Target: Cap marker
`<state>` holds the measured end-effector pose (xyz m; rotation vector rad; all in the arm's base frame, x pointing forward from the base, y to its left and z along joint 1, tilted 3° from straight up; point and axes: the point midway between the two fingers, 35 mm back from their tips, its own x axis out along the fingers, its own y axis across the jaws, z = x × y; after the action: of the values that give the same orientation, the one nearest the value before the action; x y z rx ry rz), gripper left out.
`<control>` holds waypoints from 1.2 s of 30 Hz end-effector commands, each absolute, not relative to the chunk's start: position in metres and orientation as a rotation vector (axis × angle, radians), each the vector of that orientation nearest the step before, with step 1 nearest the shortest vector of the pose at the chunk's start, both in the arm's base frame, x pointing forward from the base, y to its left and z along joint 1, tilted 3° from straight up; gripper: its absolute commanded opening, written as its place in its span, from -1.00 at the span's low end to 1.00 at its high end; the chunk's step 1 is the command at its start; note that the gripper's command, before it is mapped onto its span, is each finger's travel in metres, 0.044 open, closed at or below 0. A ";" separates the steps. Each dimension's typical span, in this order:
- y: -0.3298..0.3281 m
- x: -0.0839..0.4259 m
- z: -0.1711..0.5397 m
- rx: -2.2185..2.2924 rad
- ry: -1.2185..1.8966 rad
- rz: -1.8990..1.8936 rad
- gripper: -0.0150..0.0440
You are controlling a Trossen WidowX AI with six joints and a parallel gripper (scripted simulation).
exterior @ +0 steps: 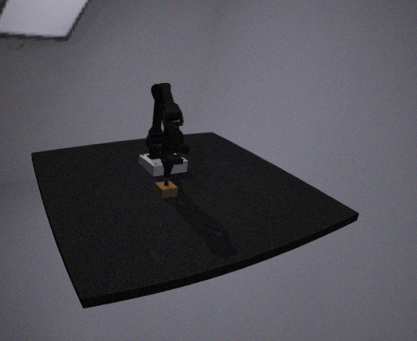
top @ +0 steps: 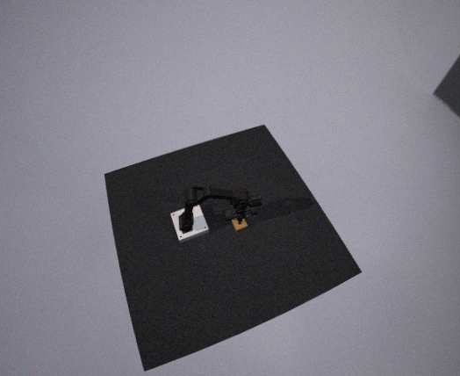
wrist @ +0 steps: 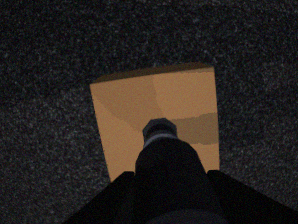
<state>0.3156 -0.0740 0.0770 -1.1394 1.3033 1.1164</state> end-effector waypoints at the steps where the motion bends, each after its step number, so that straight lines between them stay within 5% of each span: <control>1: -0.075 0.315 0.070 -1.144 1.302 1.118 -0.49; 17: -0.075 0.314 0.058 -1.144 1.303 1.118 -0.49; 33: -0.074 0.314 0.059 -1.139 1.304 1.117 0.93; 36: -0.074 0.314 0.061 -1.139 1.304 1.117 1.00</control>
<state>0.3140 -0.0744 0.0588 -1.1385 1.3038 1.1174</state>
